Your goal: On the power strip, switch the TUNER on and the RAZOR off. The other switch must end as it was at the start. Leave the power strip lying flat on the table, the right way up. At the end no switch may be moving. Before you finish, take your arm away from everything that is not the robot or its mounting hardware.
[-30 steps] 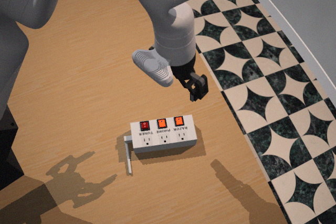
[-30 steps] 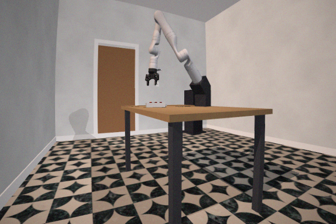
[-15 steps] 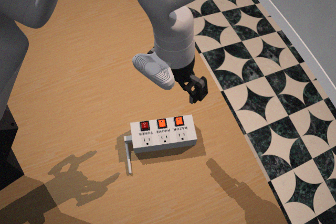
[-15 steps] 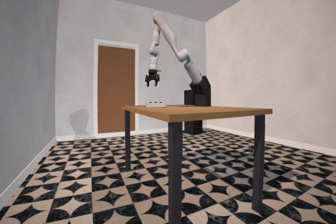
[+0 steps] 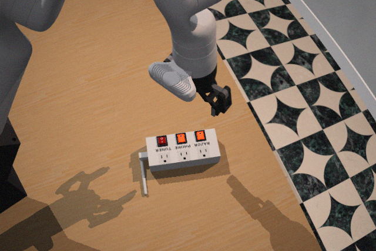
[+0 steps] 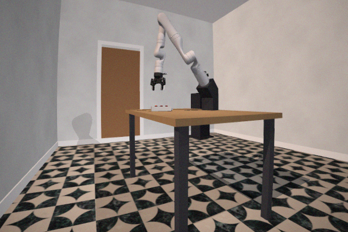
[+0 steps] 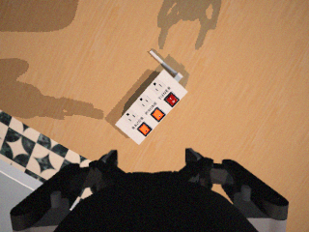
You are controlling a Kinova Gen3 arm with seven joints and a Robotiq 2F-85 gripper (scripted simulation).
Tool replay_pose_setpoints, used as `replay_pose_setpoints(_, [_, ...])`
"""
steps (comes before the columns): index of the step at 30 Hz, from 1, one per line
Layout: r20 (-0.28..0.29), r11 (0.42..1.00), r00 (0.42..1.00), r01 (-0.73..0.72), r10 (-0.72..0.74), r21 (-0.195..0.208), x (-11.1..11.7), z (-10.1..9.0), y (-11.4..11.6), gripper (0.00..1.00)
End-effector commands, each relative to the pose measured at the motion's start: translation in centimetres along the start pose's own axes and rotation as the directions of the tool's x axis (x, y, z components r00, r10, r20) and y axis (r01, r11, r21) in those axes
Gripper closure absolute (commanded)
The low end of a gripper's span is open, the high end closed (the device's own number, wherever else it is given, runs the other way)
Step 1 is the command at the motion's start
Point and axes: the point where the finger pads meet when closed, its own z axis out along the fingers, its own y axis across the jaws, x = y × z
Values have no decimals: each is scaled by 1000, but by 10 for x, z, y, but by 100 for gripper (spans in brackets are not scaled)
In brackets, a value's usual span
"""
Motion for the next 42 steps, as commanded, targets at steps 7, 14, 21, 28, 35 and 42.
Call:
replay_pose_setpoints(7, [-6,999,999,32,-32,-4,1,5,2,0])
replay_pose_setpoints(14, [-14,998,998,62,-62,-5,2,10,4,0])
replay_pose_setpoints(21, [-14,998,998,62,-62,-5,2,10,4,0])
replay_pose_setpoints(28, [-21,996,996,92,-92,-7,3,15,5,0])
replay_pose_setpoints(35, [-21,996,996,92,-92,-7,3,15,5,0])
replay_pose_setpoints(42, [-28,993,992,122,-122,-8,4,19,6,0])
